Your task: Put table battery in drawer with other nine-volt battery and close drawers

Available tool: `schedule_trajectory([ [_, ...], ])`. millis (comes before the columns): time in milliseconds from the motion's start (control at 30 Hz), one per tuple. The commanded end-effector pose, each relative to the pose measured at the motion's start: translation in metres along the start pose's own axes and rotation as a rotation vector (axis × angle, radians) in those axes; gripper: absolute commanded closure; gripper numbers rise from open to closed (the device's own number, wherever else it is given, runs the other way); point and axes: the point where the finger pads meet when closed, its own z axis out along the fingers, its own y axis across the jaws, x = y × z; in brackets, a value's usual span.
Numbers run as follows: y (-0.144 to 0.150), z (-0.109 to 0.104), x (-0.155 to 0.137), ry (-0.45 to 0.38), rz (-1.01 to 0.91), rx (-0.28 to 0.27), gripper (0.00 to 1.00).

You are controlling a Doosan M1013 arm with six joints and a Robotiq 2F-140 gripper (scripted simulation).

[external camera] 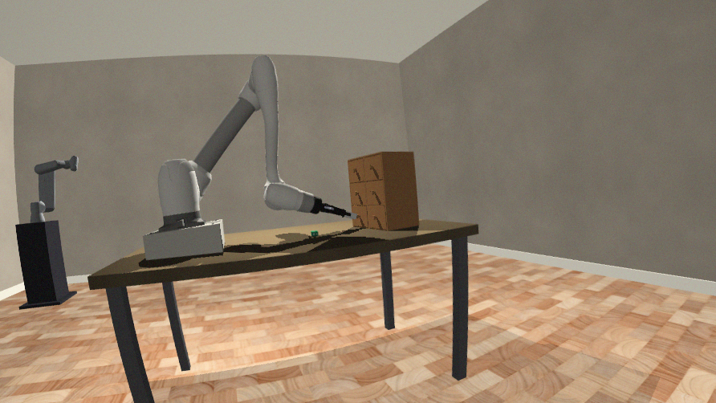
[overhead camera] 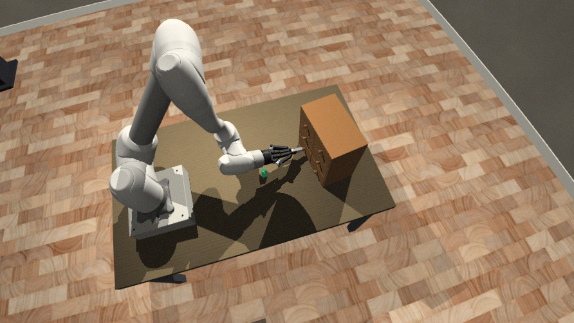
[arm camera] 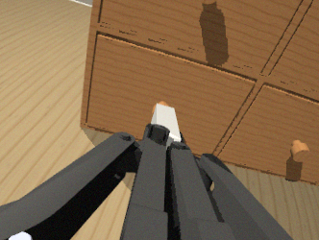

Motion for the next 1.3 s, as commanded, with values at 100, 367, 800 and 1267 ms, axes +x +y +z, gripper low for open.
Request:
schedule_trajectory([
  [100, 0.0, 0.0, 0.0002, 0.0, 0.0, 0.0, 1.0],
  [367, 0.0, 0.0, 0.0002, 0.0, 0.0, 0.0, 1.0],
  [800, 0.0, 0.0, 0.0002, 0.0, 0.0, 0.0, 1.0],
  [1267, 0.0, -0.0063, -0.0021, 0.0, 0.0, 0.0, 1.0],
])
